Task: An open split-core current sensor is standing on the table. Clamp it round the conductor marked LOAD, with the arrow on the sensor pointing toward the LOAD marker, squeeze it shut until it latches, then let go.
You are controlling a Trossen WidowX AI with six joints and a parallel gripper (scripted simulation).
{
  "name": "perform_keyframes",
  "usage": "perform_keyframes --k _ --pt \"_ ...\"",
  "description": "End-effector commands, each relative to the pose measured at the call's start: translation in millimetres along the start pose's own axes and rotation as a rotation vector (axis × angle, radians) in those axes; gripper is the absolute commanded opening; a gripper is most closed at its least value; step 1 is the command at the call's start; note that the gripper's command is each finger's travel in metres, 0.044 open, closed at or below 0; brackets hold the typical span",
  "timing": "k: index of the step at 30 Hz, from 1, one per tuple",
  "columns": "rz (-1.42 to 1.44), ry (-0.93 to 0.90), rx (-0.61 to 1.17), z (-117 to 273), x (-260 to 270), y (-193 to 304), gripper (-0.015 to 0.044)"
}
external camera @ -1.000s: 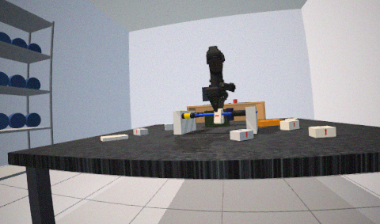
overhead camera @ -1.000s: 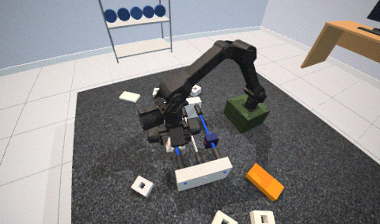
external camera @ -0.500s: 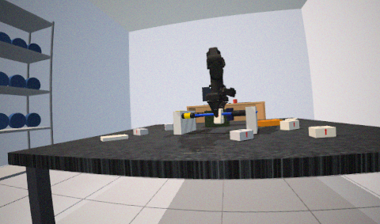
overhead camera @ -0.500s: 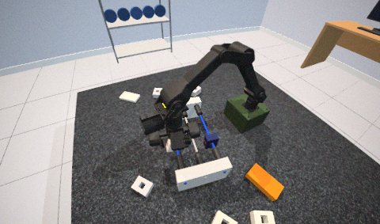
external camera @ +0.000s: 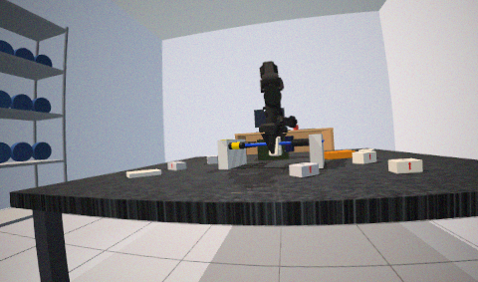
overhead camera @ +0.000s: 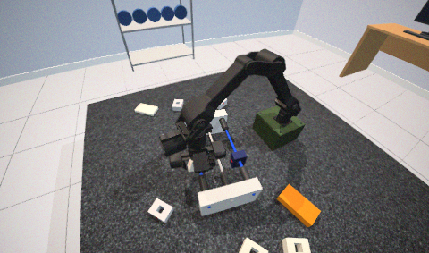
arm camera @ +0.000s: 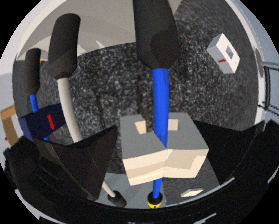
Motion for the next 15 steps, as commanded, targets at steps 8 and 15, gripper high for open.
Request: perform_keyframes --k 8,15 --pt "0.000 0.002 0.000 0.7 -0.2 -0.1 0.0373" --pt "0.000 0.002 0.000 0.7 -0.2 -0.1 0.0327"
Point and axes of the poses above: the point midway between the two fingers, 35 mm back from their tips, its own z axis back along the fingers, its own x axis across the jaws, y = z × x, the point moved 7 cm from there along z, back along the fingers, and after that the axes turned 1 degree about -z, right-handed, at the moved point
